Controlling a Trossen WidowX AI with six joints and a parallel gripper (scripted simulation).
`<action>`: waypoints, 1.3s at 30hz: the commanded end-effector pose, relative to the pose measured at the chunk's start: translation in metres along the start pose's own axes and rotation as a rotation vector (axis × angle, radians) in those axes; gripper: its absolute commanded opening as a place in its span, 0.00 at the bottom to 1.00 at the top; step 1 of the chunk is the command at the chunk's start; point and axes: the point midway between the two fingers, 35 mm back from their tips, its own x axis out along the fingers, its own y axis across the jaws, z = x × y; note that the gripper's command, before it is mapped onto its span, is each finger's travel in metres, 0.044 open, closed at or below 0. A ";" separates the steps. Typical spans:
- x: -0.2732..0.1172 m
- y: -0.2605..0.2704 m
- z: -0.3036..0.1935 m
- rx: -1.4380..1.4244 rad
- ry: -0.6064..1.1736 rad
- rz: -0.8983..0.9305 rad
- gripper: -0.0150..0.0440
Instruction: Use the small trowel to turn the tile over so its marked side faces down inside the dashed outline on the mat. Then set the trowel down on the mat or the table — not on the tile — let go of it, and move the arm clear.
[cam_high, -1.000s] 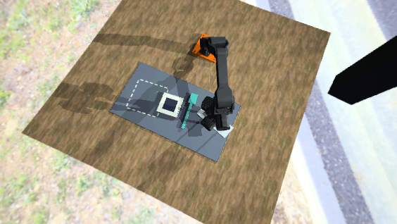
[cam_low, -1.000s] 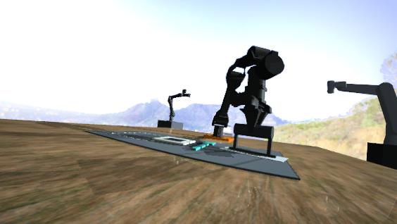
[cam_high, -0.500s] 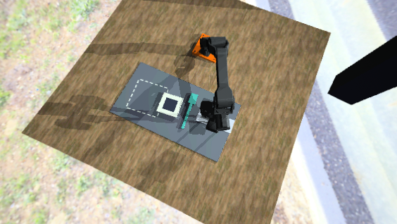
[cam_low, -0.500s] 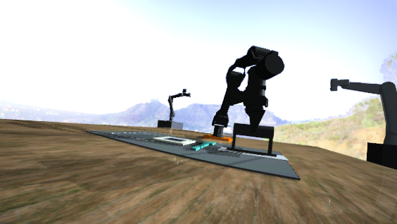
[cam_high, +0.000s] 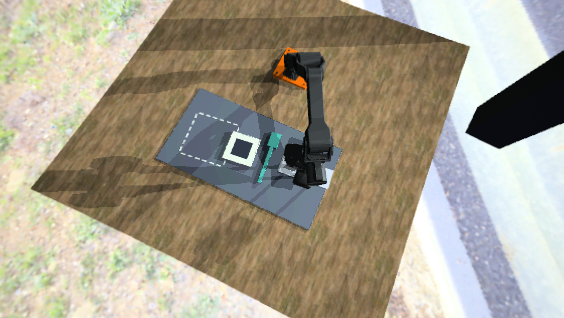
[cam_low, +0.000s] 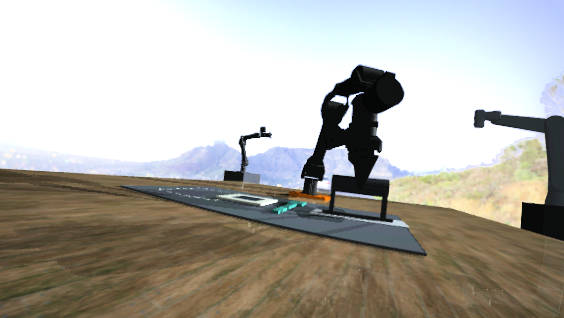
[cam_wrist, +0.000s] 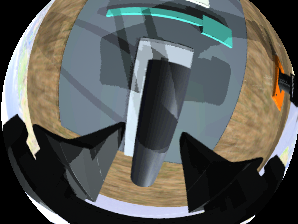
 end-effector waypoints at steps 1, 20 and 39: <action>0.000 0.000 0.000 -0.007 0.001 0.001 0.71; -0.045 0.000 0.000 -0.007 0.001 0.001 0.71; -0.050 0.006 -0.001 -0.369 -0.040 0.117 0.76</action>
